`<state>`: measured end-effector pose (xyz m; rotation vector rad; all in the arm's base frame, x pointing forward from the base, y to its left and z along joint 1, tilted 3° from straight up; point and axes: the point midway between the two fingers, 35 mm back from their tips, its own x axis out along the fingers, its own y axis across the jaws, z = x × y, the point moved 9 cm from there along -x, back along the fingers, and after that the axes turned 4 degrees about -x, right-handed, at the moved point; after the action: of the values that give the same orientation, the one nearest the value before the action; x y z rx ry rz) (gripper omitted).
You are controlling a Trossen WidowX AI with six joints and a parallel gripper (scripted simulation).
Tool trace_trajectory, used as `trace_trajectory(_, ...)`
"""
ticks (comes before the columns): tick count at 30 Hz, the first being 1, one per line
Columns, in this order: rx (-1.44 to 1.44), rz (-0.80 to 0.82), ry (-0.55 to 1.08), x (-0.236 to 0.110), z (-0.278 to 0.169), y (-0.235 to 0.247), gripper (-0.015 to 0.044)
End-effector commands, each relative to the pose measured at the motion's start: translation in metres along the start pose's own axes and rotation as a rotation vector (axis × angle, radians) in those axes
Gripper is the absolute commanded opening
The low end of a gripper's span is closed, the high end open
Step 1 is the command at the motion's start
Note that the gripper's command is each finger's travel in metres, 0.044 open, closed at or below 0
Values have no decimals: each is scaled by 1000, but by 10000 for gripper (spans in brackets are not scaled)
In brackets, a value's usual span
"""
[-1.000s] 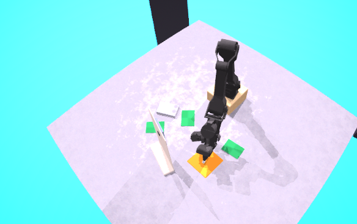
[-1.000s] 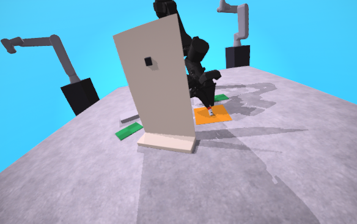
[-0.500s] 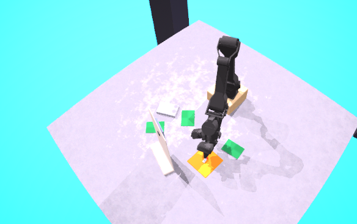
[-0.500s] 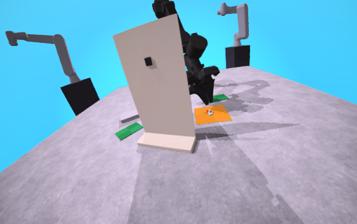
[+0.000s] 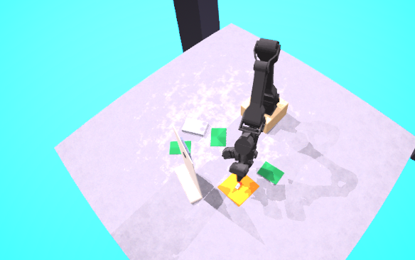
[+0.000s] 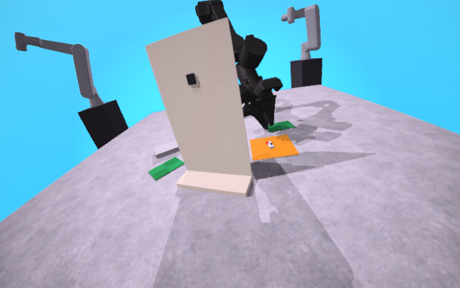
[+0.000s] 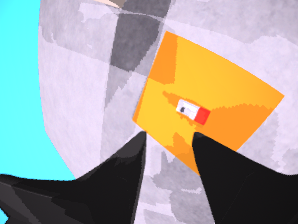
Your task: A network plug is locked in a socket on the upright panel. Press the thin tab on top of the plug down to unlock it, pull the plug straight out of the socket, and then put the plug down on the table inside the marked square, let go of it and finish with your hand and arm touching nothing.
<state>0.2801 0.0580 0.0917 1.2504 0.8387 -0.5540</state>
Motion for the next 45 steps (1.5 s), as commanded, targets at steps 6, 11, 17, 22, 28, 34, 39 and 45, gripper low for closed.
trace_trajectory(6, 4, 3, -3, -11, 1, 9, 156)
trace_trajectory(11, 4, 3, -3, -17, 1, 14, 156)
trace_trajectory(17, 4, 3, -3, -25, 1, 18, 156)
trace_trajectory(22, 4, 3, -3, -32, 1, 22, 156)
trace_trajectory(28, 4, 3, -3, -40, 2, 26, 156)
trace_trajectory(34, 3, 3, -2, -49, 2, 30, 156)
trace_trajectory(39, 3, 3, -2, -57, 2, 33, 156)
trace_trajectory(45, -3, 4, 0, -62, 3, 40, 156)
